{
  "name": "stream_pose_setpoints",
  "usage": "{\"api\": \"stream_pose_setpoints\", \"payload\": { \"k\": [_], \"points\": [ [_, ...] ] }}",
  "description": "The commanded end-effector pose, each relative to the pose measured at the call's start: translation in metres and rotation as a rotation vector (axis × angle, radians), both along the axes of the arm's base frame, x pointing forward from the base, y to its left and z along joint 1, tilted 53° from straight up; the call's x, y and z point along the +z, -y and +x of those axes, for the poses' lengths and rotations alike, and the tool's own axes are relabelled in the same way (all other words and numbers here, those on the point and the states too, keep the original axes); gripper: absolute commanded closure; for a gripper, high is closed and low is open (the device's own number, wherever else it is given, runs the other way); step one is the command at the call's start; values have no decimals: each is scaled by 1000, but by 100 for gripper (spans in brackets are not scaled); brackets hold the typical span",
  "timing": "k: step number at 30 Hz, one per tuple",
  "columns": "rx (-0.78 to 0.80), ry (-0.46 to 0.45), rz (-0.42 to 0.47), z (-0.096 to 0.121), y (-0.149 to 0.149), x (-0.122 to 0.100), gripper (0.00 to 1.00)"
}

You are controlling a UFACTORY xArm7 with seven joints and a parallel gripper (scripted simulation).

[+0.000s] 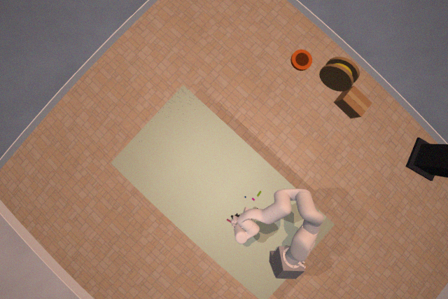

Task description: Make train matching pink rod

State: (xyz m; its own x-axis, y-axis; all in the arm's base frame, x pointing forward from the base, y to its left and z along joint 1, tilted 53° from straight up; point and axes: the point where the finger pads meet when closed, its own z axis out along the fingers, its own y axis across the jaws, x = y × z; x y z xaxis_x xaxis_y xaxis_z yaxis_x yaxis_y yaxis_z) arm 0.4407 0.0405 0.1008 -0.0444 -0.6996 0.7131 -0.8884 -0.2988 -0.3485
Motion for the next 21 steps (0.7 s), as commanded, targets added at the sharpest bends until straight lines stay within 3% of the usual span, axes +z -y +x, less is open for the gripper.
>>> {"api": "stream_pose_setpoints", "payload": {
  "k": [1, 21],
  "points": [
    [3, 2, 1, 4, 3, -4, 96],
    [3, 2, 1, 37, 48, -48, 96]
  ]
}}
